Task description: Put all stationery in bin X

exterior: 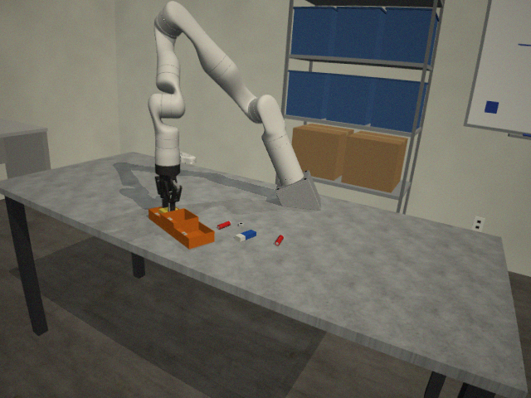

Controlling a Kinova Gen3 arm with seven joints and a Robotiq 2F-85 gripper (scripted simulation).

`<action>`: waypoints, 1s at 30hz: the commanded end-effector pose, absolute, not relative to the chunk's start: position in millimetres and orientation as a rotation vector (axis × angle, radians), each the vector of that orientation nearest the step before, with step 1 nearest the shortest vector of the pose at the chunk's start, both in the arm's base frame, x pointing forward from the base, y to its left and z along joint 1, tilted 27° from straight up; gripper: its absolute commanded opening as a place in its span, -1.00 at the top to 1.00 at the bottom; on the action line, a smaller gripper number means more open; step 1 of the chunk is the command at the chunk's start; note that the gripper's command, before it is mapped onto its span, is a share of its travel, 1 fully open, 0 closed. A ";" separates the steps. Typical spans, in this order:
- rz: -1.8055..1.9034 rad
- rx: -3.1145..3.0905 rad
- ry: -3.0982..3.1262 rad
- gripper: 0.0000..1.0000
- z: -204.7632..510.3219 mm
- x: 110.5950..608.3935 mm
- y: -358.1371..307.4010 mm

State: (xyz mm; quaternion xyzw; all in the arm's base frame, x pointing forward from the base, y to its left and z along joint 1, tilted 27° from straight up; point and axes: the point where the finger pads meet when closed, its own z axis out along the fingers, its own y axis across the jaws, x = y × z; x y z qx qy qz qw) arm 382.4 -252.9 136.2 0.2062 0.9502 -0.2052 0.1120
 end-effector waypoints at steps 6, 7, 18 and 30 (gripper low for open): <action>-0.602 0.605 2.788 0.07 136.8 382.9 -252.9; -0.602 0.605 2.788 0.07 136.8 382.9 -252.9; -0.602 0.605 2.788 0.07 136.8 382.9 -252.9; -0.602 0.605 2.788 0.07 148.7 381.1 -247.1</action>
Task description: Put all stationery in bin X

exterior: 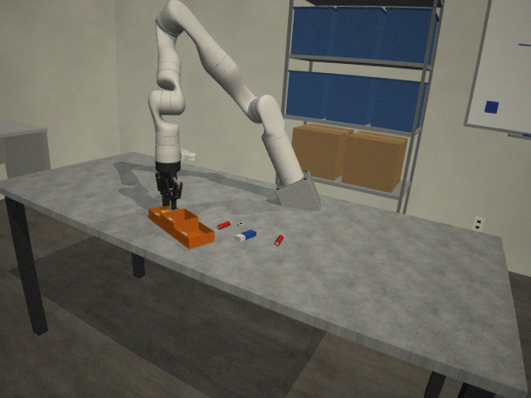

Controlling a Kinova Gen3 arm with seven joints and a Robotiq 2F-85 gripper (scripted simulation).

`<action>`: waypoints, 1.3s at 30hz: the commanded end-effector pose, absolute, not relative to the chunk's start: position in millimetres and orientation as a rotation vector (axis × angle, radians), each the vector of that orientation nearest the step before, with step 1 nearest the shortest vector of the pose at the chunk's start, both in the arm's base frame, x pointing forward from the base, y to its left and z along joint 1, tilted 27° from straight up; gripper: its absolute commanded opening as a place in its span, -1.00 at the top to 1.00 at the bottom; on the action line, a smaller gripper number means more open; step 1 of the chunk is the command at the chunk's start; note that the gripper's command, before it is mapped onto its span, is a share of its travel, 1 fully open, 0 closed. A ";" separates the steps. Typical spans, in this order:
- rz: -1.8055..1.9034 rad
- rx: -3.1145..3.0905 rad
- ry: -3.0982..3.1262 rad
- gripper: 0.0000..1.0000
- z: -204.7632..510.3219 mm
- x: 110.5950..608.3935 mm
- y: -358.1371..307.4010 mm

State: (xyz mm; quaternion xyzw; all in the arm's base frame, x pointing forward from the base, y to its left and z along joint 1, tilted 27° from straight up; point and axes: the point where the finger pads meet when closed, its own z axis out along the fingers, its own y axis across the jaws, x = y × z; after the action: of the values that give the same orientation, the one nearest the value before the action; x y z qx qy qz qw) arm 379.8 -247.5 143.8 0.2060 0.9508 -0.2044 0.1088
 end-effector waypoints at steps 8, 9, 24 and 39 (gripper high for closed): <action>-0.602 0.605 2.788 0.07 158.2 379.8 -242.5; -0.602 0.605 2.788 0.07 158.2 379.8 -242.5; -0.602 0.605 2.788 0.07 173.0 377.8 -235.8; -0.616 0.508 2.820 0.23 134.7 375.0 -152.6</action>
State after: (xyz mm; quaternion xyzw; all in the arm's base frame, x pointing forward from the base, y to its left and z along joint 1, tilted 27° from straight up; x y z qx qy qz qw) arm 372.9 -177.5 146.0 0.1942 0.9516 -0.2110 0.1103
